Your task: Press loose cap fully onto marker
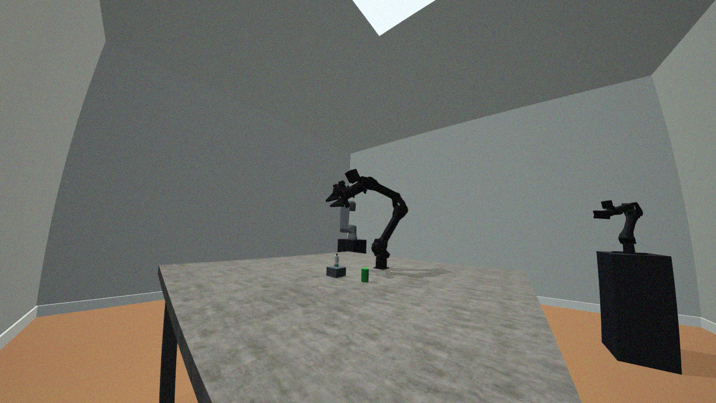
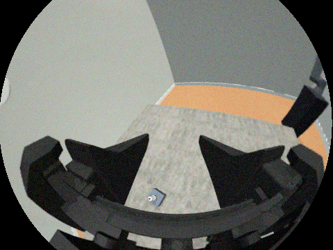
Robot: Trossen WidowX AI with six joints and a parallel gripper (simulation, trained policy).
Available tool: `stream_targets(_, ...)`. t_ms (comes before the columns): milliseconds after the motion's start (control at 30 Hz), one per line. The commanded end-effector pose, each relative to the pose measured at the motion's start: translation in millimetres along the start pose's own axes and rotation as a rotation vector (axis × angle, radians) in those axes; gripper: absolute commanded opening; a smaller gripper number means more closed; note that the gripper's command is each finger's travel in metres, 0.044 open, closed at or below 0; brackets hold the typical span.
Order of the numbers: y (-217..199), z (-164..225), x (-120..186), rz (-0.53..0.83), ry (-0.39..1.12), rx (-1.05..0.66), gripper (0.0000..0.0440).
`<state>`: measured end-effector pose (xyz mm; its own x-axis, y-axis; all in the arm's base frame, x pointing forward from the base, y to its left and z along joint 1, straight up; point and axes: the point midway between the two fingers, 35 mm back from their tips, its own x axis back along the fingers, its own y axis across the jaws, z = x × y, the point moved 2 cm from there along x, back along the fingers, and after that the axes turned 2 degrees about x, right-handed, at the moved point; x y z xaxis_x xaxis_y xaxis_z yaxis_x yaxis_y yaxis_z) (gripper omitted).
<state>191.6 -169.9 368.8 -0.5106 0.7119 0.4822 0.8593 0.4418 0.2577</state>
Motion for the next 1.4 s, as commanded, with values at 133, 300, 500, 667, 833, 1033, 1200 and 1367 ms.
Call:
stream_targets(133,15.1,7.4,-10.9,-0.009,0.054,-0.015,0.0316)
stream_targets(300,25.2,14.9,-18.9,-0.014,0.095,-0.019,0.0316)
stream_targets(500,37.6,25.0,-28.1,-0.018,0.143,-0.023,0.0316)
stream_targets(667,48.2,34.0,-35.2,-0.021,0.182,-0.025,0.0316)
stream_targets(833,58.9,43.6,-41.6,-0.022,0.221,-0.026,0.0316)
stream_targets(1033,71.6,55.8,-48.5,-0.022,0.268,-0.028,0.0316)
stream_targets(1200,81.8,67.0,-53.4,-0.020,0.308,-0.030,0.0317)
stream_targets(1367,91.4,79.3,-57.7,-0.015,0.350,-0.031,0.0317)
